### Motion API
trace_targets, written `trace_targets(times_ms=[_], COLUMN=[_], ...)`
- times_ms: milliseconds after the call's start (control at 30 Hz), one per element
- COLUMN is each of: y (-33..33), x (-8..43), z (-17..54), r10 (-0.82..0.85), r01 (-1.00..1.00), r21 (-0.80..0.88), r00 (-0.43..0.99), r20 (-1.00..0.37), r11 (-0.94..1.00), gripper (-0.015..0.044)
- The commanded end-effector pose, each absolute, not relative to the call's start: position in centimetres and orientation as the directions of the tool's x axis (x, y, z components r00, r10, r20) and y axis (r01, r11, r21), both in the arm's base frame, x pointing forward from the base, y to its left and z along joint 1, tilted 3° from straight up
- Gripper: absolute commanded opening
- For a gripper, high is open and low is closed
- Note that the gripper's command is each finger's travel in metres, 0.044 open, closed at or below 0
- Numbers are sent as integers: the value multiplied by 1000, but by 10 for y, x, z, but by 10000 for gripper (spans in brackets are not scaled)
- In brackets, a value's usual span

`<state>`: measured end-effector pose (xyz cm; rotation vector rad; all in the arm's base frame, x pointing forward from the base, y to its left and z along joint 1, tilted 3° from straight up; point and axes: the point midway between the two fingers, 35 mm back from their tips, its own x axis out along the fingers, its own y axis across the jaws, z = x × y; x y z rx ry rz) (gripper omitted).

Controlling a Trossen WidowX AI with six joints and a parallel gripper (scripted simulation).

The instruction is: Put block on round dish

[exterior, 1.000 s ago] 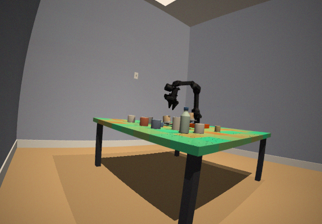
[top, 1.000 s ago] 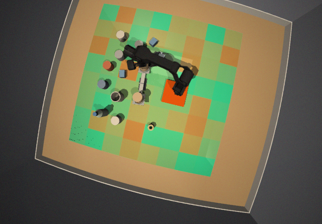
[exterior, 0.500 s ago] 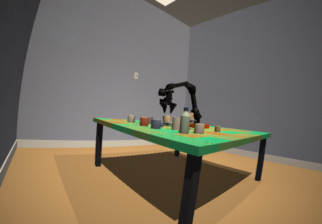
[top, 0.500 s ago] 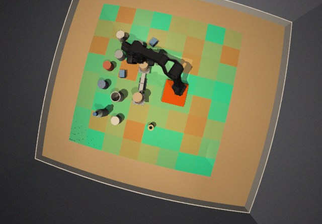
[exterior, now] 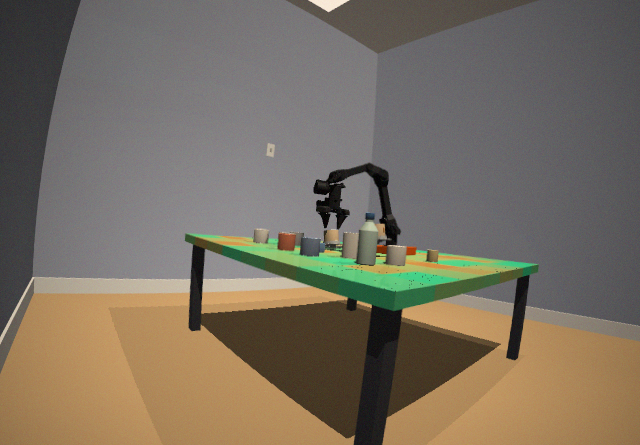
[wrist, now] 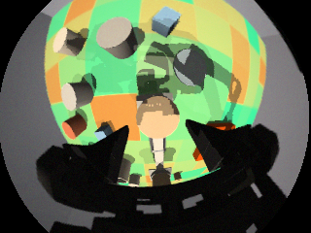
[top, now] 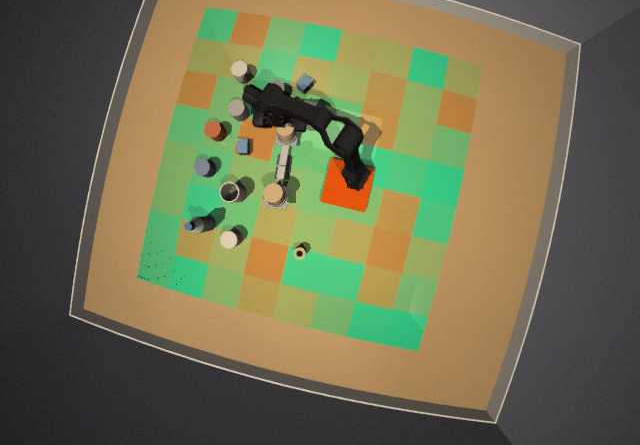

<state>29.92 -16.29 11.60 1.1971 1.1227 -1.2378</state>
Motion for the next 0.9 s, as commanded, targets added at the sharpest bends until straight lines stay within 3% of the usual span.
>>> trace_targets(times_ms=[0, 867], y=[-164, -166], x=[298, 298], z=[108, 66], r10=[-67, -68], r01=[999, 999], r21=[26, 26], r00=[24, 23], r20=[-997, -997], r11=[-31, -31], gripper=[440, 440])
